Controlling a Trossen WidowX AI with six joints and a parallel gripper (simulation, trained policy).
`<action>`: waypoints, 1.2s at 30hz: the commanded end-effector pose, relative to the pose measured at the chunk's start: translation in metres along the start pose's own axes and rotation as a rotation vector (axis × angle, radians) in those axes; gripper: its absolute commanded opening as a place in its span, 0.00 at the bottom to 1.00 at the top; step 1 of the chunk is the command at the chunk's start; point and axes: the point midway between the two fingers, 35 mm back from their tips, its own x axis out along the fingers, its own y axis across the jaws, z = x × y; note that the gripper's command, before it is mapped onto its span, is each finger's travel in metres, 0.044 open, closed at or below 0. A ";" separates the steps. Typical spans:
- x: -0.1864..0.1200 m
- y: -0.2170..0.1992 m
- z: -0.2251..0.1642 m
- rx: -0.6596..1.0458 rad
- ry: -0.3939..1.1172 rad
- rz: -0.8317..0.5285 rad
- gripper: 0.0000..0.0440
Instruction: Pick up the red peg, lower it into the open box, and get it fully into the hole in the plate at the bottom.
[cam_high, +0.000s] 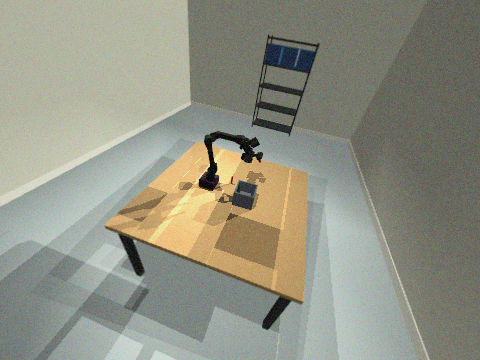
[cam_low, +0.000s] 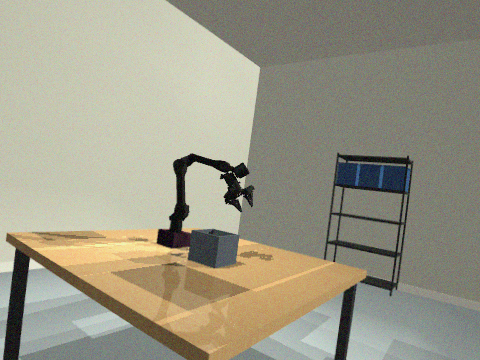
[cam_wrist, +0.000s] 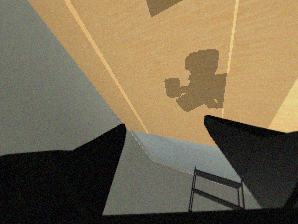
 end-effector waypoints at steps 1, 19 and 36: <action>0.000 -0.026 0.004 -0.036 -0.017 -0.074 0.94; -0.003 -0.127 0.041 -0.169 -0.137 -0.419 0.96; 0.006 -0.183 0.080 -0.262 -0.275 -0.647 1.00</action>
